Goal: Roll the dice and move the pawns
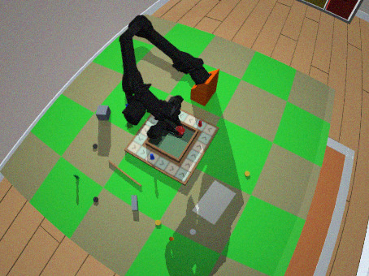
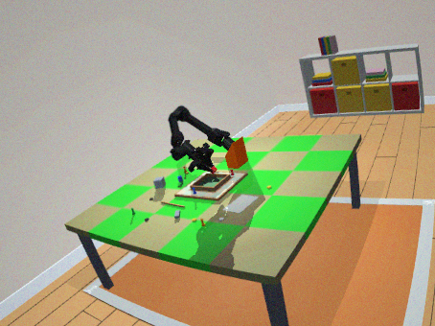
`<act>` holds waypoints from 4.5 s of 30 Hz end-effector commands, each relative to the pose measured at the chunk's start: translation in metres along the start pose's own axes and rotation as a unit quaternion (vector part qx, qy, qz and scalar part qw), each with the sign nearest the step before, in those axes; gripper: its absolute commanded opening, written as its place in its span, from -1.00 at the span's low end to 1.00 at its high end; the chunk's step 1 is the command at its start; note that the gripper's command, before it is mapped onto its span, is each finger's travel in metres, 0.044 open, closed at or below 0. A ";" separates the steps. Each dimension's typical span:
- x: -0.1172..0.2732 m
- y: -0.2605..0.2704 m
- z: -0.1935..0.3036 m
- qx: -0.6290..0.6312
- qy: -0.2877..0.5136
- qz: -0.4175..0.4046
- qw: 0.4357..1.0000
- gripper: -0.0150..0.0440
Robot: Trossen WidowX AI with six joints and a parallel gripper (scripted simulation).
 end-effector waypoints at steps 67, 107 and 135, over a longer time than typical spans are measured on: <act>0.076 -0.020 0.021 -0.441 0.265 0.217 0.829 0.44; 0.139 0.007 0.168 -0.839 0.093 0.384 0.374 0.44; 0.123 0.005 0.184 -0.839 0.093 0.385 0.374 -0.16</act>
Point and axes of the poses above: the point midway between the two fingers, 35 mm back from their tips, its own x axis back along the fingers, its own y axis across the jaws, z = x × y, the point moved 6 cm from there along x, back along the fingers, and after that the axes turned 8 degrees about -x, right-handed, at the moved point
